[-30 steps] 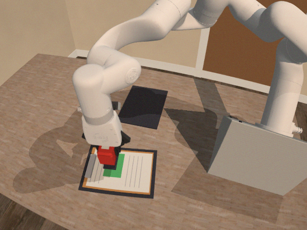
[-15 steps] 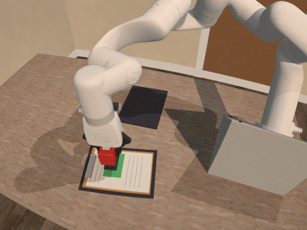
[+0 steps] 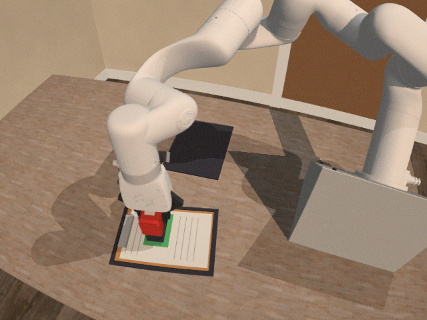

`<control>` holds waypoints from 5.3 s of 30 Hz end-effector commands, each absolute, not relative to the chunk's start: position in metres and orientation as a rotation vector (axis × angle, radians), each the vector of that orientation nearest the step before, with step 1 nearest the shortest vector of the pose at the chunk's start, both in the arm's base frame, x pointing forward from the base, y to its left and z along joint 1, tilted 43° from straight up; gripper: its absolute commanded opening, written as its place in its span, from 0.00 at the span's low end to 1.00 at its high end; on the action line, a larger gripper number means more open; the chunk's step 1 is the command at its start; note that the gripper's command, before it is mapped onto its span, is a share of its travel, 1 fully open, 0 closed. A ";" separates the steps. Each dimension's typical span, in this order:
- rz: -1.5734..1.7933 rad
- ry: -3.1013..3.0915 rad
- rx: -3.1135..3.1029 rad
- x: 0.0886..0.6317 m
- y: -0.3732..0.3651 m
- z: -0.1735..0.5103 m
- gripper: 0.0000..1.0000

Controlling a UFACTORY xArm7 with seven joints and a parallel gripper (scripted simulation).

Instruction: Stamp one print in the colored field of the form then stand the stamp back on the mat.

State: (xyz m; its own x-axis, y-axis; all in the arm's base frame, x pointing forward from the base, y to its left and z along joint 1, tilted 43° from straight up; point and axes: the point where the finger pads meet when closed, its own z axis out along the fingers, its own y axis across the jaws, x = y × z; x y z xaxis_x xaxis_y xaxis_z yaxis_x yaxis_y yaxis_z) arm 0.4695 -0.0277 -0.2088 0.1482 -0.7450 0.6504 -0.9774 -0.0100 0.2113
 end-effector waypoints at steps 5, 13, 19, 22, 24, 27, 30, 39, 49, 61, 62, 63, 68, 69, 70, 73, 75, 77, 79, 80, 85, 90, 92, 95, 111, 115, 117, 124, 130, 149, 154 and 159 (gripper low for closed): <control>0.479 -1.649 1.809 0.469 -0.032 -0.215 0.28; 0.479 -1.649 1.809 0.469 -0.033 -0.215 0.28; 0.479 -1.649 1.809 0.469 -0.033 -0.216 0.28; 0.479 -1.649 1.809 0.469 -0.036 -0.219 0.28; 0.479 -1.649 1.809 0.468 -0.040 -0.223 0.28; 0.479 -1.649 1.809 0.467 -0.045 -0.229 0.28; 0.479 -1.649 1.809 0.466 -0.046 -0.231 0.28; 0.479 -1.649 1.809 0.466 -0.048 -0.233 0.28; 0.479 -1.649 1.809 0.466 -0.049 -0.233 0.28; 0.479 -1.649 1.809 0.466 -0.050 -0.234 0.28; 0.479 -1.649 1.809 0.466 -0.050 -0.234 0.28; 0.479 -1.649 1.809 0.466 -0.050 -0.234 0.28; 0.479 -1.649 1.809 0.466 -0.049 -0.233 0.28; 0.479 -1.649 1.809 0.466 -0.048 -0.232 0.28; 0.479 -1.649 1.809 0.466 -0.047 -0.231 0.28; 0.479 -1.649 1.809 0.467 -0.042 -0.225 0.28; 0.479 -1.649 1.809 0.468 -0.038 -0.221 0.28; 0.479 -1.649 1.809 0.469 -0.034 -0.217 0.28; 0.479 -1.649 1.809 0.469 -0.033 -0.216 0.28; 0.479 -1.649 1.809 0.469 -0.033 -0.216 0.28; 0.479 -1.649 1.809 0.470 -0.031 -0.214 0.28; 0.479 -1.649 1.809 0.470 -0.031 -0.214 0.28; 0.479 -1.649 1.809 0.470 -0.031 -0.214 0.28; 0.479 -1.649 1.809 0.470 -0.031 -0.214 0.28; 0.479 -1.649 1.809 0.476 -0.006 -0.186 0.28; 0.479 -1.649 1.809 0.476 -0.006 -0.186 0.28; 0.479 -1.650 1.810 0.476 -0.006 -0.186 0.28; 0.493 -1.694 1.807 0.486 -0.084 -0.111 0.28; 0.510 -1.705 1.765 0.471 -0.151 -0.054 0.28; 0.506 -1.708 1.764 0.446 -0.243 0.042 0.28; 0.506 -1.708 1.764 0.446 -0.243 0.042 0.28; 0.506 -1.708 1.764 0.447 -0.241 0.038 0.28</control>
